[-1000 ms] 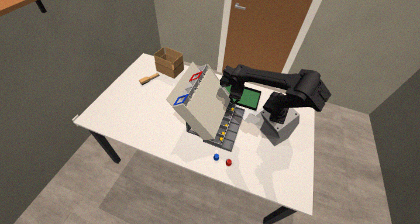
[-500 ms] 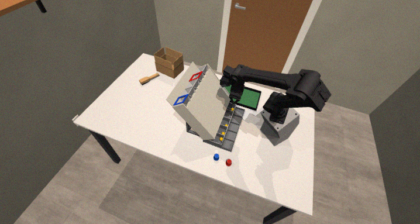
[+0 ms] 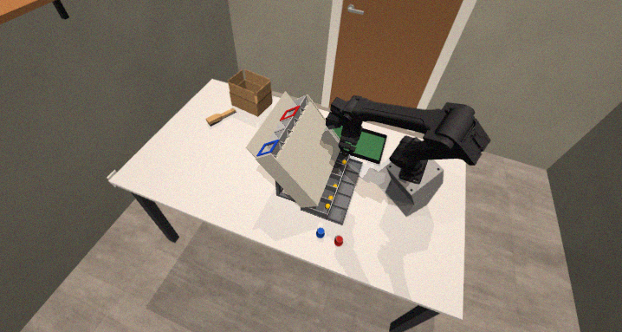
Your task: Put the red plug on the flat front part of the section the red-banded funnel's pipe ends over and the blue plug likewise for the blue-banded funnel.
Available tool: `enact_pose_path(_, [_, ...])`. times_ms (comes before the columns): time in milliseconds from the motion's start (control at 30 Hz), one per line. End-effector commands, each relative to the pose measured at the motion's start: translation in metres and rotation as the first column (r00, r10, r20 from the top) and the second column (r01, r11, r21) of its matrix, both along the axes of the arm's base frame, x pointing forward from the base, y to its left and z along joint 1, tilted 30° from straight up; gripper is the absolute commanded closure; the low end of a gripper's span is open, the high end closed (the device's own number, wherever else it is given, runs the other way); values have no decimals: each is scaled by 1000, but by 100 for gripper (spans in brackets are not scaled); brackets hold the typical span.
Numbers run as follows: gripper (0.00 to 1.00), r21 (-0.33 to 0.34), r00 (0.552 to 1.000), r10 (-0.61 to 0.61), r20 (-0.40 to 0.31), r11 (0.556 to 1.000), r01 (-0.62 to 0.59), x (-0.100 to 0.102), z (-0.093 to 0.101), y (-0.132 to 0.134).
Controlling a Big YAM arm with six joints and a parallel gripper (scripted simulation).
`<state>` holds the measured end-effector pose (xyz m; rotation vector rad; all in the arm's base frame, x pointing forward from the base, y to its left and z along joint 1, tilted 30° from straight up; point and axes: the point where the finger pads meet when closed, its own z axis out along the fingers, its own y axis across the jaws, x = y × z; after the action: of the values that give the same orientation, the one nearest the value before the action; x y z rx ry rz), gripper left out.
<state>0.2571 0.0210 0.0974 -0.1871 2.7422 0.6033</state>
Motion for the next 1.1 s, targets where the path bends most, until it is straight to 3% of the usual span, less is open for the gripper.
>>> enact_pose_path(0, [13, -1, 1000, -1, 10, 1000, 1, 3, 3, -1])
enact_pose_path(900, [13, -1, 1000, -1, 10, 1000, 1, 3, 3, -1])
enact_pose_path(1067, [13, -3, 1000, 1, 4, 1000, -1, -1, -9, 47])
